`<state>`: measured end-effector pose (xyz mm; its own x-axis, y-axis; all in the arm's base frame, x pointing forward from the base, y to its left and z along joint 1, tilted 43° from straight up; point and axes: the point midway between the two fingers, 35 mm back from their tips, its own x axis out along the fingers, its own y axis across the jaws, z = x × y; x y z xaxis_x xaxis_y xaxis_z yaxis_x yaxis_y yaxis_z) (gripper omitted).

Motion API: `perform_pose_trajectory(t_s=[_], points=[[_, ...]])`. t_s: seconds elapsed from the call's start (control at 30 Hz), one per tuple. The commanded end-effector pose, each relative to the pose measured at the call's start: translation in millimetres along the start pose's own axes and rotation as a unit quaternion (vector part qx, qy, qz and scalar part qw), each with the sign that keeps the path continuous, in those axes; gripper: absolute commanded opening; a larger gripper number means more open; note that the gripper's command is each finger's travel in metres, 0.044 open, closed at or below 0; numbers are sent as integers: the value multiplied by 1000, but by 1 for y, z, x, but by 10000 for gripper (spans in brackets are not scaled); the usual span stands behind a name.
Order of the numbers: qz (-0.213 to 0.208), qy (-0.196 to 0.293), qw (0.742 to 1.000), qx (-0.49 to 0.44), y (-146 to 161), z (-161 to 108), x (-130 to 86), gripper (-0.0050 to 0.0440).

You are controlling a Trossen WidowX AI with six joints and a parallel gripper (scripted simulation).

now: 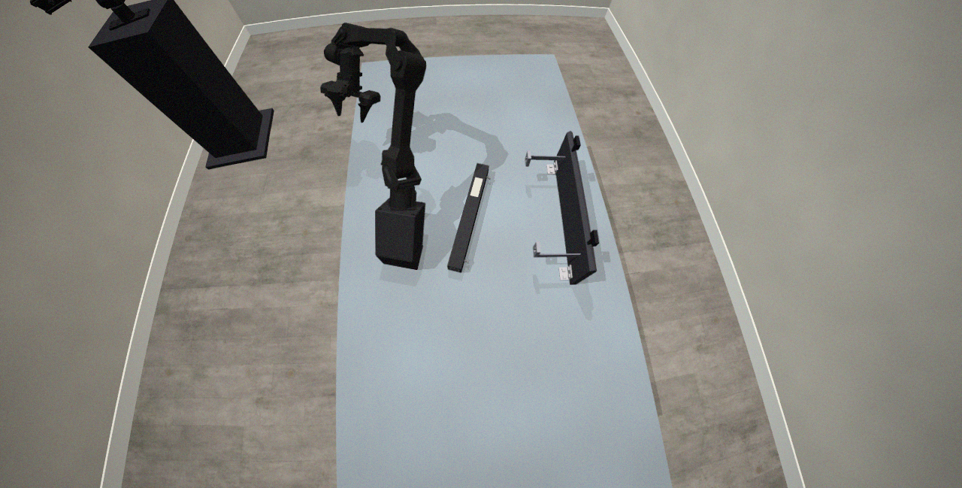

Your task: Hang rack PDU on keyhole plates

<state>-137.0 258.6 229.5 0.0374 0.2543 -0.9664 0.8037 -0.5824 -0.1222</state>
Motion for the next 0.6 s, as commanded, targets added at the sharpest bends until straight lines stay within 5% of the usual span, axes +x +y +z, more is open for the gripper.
perform_pose_trajectory(t_s=[0.0,0.2,0.57], points=[[-25,9,1000,1,-1,8,-29,440],[-13,0,1000,20,5,3,-25,440],[25,-32,977,208,72,-64,3,440]])
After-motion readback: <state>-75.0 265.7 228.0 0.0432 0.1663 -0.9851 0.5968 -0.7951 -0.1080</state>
